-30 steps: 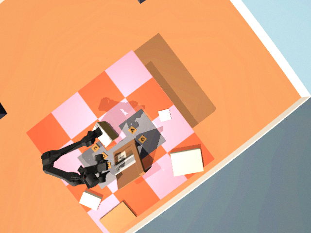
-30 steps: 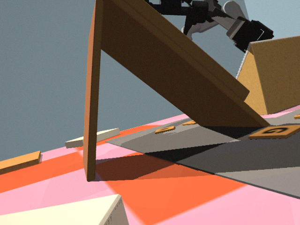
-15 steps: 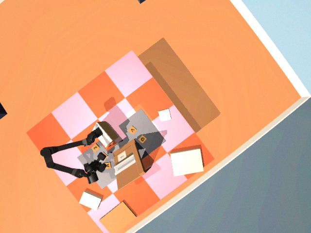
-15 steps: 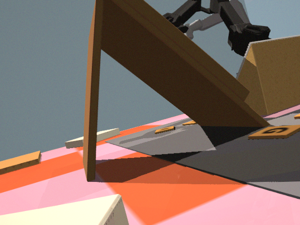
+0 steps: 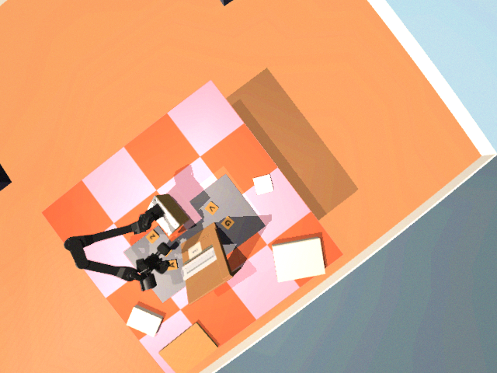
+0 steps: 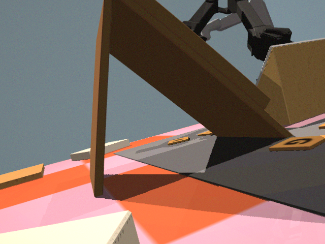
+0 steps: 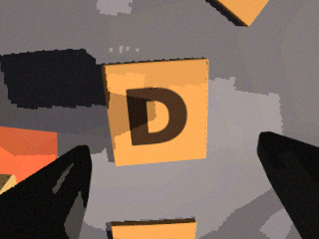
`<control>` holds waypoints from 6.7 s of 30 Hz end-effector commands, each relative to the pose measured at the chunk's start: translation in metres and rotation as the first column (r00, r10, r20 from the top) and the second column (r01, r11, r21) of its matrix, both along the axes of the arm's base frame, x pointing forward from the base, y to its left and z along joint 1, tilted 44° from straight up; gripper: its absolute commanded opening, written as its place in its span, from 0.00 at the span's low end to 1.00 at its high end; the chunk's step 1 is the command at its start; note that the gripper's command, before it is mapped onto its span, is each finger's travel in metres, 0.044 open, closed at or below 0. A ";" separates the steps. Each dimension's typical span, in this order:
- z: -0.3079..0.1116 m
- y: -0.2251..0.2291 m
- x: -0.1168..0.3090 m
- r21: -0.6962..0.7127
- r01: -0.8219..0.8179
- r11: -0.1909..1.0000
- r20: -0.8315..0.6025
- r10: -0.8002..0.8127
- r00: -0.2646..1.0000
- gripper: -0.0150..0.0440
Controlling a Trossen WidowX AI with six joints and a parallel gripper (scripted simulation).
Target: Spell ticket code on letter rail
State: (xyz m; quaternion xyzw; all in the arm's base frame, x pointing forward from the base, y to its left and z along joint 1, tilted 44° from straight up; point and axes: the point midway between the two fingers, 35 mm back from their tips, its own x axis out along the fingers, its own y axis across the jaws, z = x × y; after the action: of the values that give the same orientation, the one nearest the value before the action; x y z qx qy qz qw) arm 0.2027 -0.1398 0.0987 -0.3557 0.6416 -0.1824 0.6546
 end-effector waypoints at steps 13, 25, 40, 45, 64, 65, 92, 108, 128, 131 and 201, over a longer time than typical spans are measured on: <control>-0.020 -0.015 0.000 0.002 0.000 1.000 -0.013 0.000 1.000 0.83; -0.033 -0.027 0.002 0.001 0.000 1.000 -0.013 0.000 1.000 0.83; -0.034 -0.028 0.002 0.001 0.000 1.000 -0.013 0.000 1.000 0.73; -0.033 -0.028 0.002 0.001 0.000 1.000 -0.013 0.000 1.000 0.67; -0.025 -0.018 0.001 0.002 0.000 1.000 -0.013 0.000 1.000 0.25; -0.025 -0.017 0.001 0.002 0.000 1.000 -0.013 0.000 1.000 0.25; -0.011 0.002 0.017 0.015 -0.050 0.999 0.088 0.048 0.995 0.25; 0.042 0.049 0.085 -0.004 -0.305 0.952 0.532 0.261 0.806 0.25; 0.077 0.078 0.105 -0.059 -0.425 0.903 0.695 0.342 0.632 0.25; 0.076 0.079 0.105 -0.059 -0.425 0.903 0.695 0.342 0.632 0.25; 0.051 0.105 0.106 -0.057 -0.425 0.904 0.695 0.341 0.633 0.25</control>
State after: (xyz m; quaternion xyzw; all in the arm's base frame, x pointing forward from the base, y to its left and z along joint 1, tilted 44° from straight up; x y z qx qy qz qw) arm 0.3090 -0.0360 0.1510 -0.3539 0.2698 -0.1205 0.8874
